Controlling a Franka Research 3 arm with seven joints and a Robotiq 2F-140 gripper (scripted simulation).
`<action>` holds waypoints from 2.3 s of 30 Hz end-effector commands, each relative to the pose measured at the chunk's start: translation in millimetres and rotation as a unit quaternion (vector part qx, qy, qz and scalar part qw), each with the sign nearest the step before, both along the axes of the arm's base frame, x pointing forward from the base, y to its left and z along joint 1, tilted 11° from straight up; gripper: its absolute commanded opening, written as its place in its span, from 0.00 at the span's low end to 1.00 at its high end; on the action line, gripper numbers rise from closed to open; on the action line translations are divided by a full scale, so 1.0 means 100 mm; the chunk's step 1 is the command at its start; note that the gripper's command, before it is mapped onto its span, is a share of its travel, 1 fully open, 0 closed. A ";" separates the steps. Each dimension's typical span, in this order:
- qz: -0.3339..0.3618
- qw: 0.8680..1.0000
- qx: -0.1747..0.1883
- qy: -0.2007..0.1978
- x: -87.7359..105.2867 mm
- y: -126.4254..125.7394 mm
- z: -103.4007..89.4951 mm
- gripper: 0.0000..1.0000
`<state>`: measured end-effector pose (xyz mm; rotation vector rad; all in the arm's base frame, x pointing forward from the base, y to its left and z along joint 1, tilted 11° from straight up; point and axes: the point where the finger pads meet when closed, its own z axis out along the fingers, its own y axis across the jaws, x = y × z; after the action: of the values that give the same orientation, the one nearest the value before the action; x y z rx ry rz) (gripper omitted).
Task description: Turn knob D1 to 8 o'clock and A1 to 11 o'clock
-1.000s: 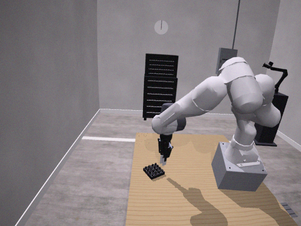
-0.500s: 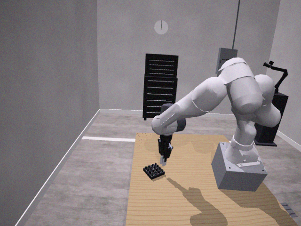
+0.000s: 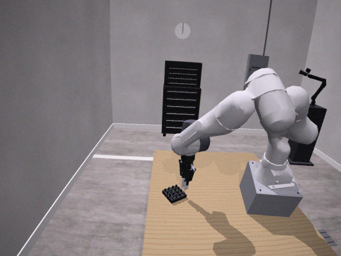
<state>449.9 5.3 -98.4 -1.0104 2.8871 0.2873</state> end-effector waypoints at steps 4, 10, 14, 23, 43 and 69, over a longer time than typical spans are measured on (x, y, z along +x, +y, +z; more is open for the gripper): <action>0.000 1.000 -0.001 -0.002 0.02 0.01 -0.08 0.12; 0.000 1.000 -0.001 -0.002 0.02 0.02 -0.13 0.12; 0.000 1.000 -0.001 -0.002 0.02 0.03 -0.18 0.12; 0.000 1.000 -0.001 -0.002 0.02 0.04 -0.24 0.12; 0.000 1.000 -0.001 -0.002 0.02 0.04 -0.26 0.12; 0.000 1.000 -0.001 -0.002 0.02 0.04 -0.26 0.12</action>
<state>450.4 10.5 -123.7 -1.0057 2.8868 0.2868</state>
